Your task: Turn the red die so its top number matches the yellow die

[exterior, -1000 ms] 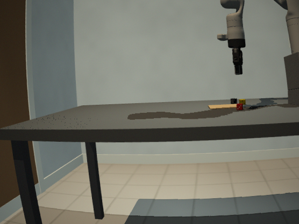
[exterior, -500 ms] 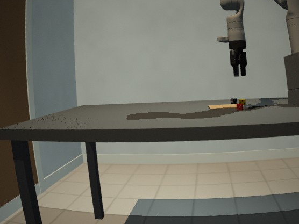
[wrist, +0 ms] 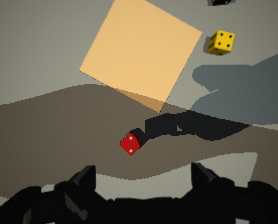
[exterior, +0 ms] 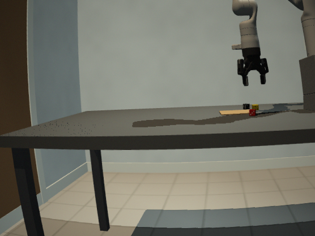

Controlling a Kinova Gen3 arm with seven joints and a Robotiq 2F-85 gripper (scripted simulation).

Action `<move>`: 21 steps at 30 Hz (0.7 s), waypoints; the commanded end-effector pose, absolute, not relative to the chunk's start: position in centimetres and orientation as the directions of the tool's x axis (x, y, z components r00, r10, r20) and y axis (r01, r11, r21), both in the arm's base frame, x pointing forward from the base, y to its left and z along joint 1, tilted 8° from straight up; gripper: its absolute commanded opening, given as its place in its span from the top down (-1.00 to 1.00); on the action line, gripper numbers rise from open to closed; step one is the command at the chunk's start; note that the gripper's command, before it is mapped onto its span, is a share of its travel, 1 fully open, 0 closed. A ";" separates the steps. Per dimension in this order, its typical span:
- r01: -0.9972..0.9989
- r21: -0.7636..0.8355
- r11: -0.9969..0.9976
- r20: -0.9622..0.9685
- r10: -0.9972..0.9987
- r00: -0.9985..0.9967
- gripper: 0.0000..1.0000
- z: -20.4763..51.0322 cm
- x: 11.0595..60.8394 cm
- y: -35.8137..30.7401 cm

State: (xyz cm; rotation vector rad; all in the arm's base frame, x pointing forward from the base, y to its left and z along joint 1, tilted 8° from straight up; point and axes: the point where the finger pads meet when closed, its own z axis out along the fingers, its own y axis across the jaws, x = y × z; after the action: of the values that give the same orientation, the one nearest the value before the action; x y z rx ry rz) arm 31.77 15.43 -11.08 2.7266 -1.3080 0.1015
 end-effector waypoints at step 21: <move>-0.996 -0.062 0.070 0.127 -0.989 -0.078 -1.00 -13.1 33.1 15.5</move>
State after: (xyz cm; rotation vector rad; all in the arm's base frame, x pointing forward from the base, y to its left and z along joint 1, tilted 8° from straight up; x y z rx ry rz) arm 33.25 15.07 -13.01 2.0936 -2.2615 0.1976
